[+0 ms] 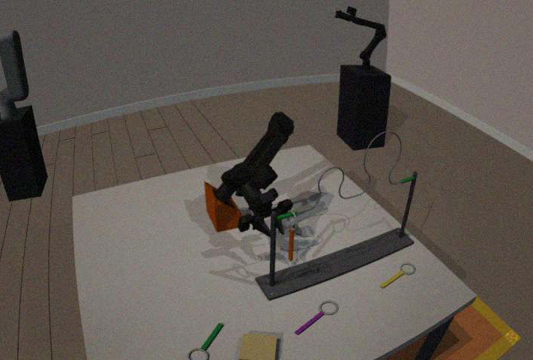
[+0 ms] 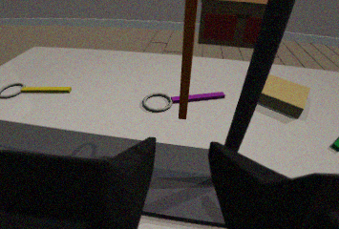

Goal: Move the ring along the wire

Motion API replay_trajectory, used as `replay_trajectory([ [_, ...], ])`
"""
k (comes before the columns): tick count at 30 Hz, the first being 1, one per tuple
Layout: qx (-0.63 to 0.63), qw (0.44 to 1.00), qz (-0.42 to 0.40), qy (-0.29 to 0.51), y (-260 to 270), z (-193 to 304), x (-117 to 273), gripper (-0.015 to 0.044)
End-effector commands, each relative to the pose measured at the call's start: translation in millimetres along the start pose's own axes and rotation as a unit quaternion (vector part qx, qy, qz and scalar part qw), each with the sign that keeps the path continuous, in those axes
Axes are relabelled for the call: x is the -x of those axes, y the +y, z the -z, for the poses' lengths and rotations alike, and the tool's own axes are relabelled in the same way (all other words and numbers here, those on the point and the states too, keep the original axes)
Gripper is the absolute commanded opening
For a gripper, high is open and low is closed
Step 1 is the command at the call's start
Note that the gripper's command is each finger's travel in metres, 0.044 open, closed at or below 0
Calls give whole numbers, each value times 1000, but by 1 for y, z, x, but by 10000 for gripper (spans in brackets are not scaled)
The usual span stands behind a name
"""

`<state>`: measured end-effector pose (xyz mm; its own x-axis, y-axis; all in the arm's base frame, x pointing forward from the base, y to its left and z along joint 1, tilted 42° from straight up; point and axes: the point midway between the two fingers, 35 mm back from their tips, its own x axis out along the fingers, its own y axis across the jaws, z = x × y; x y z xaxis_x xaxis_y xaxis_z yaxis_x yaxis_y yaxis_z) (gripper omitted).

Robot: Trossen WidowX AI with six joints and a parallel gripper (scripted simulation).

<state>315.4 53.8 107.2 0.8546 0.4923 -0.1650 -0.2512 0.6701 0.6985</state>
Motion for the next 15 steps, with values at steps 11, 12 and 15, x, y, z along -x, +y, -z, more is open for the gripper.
replay_trajectory([
  [11,0,1000,1,1,0,1,50,440],
  [12,0,1000,1,1,0,1,50,440],
  [15,0,1000,1,1,0,1,50,440],
])
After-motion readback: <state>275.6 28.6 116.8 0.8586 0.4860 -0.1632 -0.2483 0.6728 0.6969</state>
